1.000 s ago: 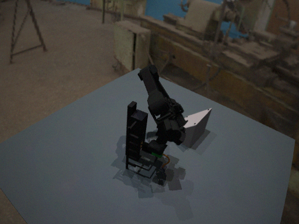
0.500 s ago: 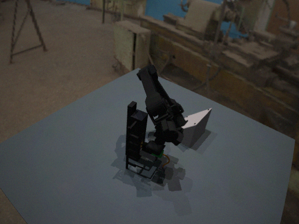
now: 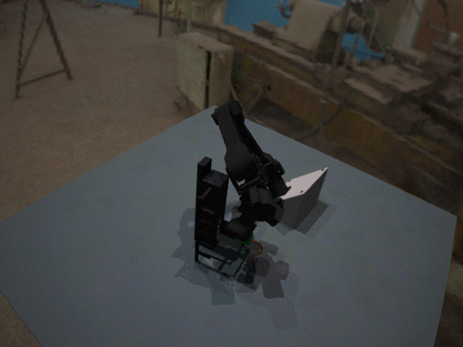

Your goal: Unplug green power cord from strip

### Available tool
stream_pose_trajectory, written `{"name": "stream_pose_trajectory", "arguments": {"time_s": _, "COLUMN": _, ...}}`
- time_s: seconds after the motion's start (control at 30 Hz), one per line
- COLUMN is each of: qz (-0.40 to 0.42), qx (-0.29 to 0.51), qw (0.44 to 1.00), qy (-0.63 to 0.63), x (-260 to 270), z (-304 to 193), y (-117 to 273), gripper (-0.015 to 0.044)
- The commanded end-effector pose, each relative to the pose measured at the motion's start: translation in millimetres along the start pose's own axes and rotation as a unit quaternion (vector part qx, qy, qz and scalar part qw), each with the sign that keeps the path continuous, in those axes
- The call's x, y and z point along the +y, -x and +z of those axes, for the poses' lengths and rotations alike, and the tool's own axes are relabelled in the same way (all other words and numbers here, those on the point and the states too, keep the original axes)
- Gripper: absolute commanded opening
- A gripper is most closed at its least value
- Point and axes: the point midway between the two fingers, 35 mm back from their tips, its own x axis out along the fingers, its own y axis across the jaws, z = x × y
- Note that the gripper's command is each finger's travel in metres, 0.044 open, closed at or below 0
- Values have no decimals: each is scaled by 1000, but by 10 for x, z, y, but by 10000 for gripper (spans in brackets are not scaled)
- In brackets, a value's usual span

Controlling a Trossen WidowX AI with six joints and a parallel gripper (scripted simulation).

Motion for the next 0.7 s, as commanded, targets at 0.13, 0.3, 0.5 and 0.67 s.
{"name": "stream_pose_trajectory", "arguments": {"time_s": 0.13, "qz": 0, "qx": 0, "qw": 1000, "qy": -1, "x": -3, "z": -3, "y": 0, "gripper": 53}}
{"name": "stream_pose_trajectory", "arguments": {"time_s": 0.3, "qz": 0, "qx": 0, "qw": 1000, "qy": -1, "x": -3, "z": -3, "y": 0, "gripper": 20}}
{"name": "stream_pose_trajectory", "arguments": {"time_s": 0.5, "qz": 0, "qx": 0, "qw": 1000, "qy": 0, "x": -4, "z": 13, "y": 1, "gripper": 0}}
{"name": "stream_pose_trajectory", "arguments": {"time_s": 0.67, "qz": -1, "qx": 0, "qw": 1000, "qy": 0, "x": -10, "z": 84, "y": 6, "gripper": 0}}
